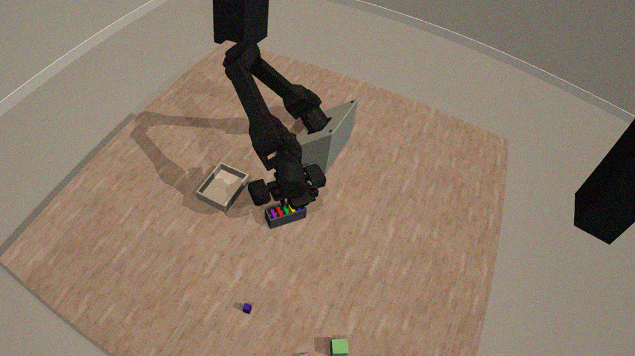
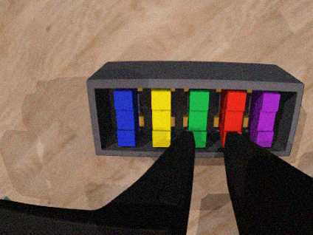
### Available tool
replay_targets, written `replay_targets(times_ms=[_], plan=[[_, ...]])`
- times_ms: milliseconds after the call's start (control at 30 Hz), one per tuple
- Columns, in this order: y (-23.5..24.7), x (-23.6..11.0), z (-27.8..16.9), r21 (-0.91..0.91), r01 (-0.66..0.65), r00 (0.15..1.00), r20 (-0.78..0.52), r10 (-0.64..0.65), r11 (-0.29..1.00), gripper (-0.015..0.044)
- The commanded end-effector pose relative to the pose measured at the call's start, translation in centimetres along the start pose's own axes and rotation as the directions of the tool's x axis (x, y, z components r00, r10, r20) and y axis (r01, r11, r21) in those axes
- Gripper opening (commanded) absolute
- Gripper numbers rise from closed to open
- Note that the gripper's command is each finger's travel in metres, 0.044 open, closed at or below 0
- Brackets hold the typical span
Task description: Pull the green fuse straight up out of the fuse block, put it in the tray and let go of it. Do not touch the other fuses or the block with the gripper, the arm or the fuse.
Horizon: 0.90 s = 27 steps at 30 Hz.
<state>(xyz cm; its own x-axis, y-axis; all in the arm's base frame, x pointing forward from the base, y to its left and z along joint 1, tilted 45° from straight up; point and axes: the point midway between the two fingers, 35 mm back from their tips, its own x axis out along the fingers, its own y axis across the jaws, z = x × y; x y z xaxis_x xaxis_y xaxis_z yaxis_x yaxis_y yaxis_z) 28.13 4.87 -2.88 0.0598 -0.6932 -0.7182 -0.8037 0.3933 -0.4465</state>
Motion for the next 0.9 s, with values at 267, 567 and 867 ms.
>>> replay_targets(times_ms=[267,567,867], plan=[[0.1,1.3,-0.2,-0.003,0.004,1.000,-0.006,-0.004,1.000,0.0063],[0.2,2.0,-0.2,-0.003,0.005,1.000,-0.006,-0.005,1.000,0.0063],[0.2,2.0,-0.2,-0.003,0.005,1.000,-0.006,-0.005,1.000,0.0063]])
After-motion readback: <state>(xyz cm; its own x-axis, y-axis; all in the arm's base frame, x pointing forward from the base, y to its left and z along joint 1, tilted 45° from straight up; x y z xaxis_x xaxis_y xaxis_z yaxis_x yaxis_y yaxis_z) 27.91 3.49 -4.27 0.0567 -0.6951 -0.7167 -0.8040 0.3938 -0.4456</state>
